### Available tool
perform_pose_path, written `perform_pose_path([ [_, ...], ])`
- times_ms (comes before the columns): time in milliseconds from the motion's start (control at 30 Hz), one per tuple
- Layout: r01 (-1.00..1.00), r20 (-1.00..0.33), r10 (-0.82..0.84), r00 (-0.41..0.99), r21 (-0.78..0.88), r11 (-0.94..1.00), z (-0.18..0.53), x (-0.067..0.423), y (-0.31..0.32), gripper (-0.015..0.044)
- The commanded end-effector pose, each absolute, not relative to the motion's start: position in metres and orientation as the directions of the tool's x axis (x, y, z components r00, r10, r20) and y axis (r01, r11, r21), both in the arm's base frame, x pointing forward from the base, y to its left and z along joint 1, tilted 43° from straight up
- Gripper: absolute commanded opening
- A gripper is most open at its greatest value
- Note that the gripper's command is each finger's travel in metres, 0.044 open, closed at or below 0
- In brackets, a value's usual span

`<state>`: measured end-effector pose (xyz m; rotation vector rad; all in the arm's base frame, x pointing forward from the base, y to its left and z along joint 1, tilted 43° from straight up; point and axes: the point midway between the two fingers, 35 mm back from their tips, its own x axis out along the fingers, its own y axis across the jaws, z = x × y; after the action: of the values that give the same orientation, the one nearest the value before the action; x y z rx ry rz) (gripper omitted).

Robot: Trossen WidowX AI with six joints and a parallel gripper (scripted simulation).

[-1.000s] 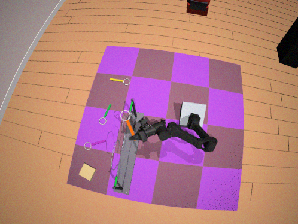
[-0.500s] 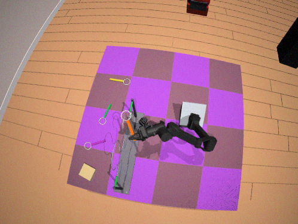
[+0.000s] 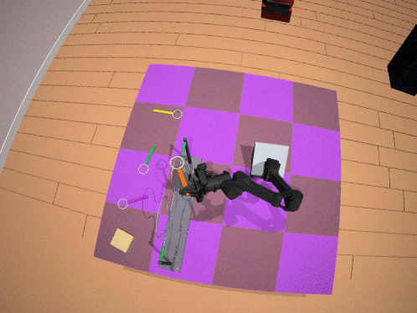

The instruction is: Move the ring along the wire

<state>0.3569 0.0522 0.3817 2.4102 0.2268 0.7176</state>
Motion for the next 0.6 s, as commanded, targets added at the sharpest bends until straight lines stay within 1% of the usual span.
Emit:
perform_pose_path([
  [0,-0.004,0.459,0.280,0.843,0.526,-0.850,0.385,0.357,0.049,-0.0150],
  [300,0.000,0.474,0.240,0.847,0.451,-0.892,0.386,0.357,0.049,-0.0150],
  [567,-0.001,0.472,0.250,0.845,0.470,-0.883,0.382,0.356,0.059,-0.0150],
])
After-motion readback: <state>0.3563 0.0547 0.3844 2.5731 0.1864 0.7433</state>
